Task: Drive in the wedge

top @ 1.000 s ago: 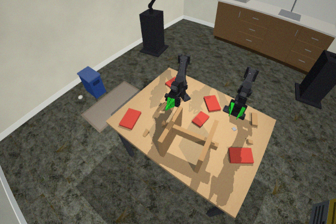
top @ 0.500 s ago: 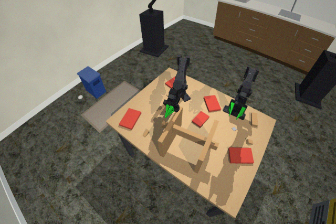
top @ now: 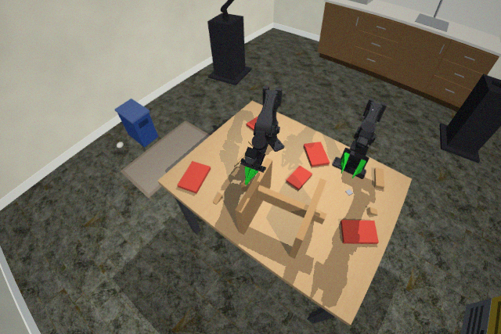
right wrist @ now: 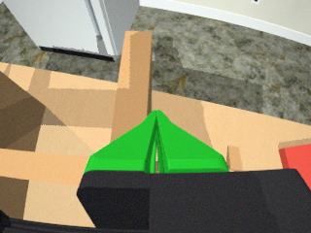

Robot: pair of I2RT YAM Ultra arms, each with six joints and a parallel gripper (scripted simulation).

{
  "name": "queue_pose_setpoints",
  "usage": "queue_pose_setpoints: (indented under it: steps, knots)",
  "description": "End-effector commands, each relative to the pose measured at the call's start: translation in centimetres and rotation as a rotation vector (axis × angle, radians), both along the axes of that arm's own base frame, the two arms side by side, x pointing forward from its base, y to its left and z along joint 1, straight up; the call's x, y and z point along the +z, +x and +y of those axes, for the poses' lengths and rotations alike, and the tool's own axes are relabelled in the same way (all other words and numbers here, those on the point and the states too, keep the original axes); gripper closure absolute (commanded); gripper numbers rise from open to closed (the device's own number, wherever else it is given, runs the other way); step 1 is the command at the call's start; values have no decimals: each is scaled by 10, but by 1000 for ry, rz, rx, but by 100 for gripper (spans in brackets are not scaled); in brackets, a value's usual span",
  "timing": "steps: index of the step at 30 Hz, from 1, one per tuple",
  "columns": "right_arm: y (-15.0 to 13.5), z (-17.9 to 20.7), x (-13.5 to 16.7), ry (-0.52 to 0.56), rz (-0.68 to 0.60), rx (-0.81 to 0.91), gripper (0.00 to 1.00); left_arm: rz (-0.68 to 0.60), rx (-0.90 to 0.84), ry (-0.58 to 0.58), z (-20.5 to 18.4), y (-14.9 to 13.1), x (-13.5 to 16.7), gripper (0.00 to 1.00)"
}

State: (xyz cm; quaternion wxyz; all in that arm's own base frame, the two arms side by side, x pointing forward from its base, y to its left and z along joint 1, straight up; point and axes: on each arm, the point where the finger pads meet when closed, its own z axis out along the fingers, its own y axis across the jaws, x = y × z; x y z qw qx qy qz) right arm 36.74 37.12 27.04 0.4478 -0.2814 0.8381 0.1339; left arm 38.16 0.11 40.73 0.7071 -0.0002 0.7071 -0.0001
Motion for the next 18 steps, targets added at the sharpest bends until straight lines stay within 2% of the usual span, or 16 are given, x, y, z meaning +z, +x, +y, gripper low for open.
queue_pose_setpoints:
  steps: [1, 2, 3, 8, 10, 13, 14, 18]
  knots:
    - [0, -7, 21, -23, 72, -13, 100, -10, -6, 6, -3, -1, 4, 56]
    - [3, -3, 37, 19, 24, -12, 100, -10, -6, 6, -3, -1, 4, 56]
    - [6, -2, 34, 17, 25, -15, 100, -10, -6, 6, -3, -1, 4, 56]
    - [-4, -12, 8, -95, 176, -22, 100, -10, -6, 6, -3, -1, 4, 56]
    - [-13, -21, -21, -177, 269, -29, 100, -10, -6, 6, -3, -1, 4, 56]
    - [-14, -23, -3, -176, 296, -35, 100, -10, -6, 6, -3, -1, 4, 56]
    - [-10, -18, 2, -151, 263, -30, 100, -10, -6, 6, -3, -1, 4, 56]
    - [-8, -21, -10, -175, 287, -39, 100, -10, -6, 6, -3, -1, 4, 56]
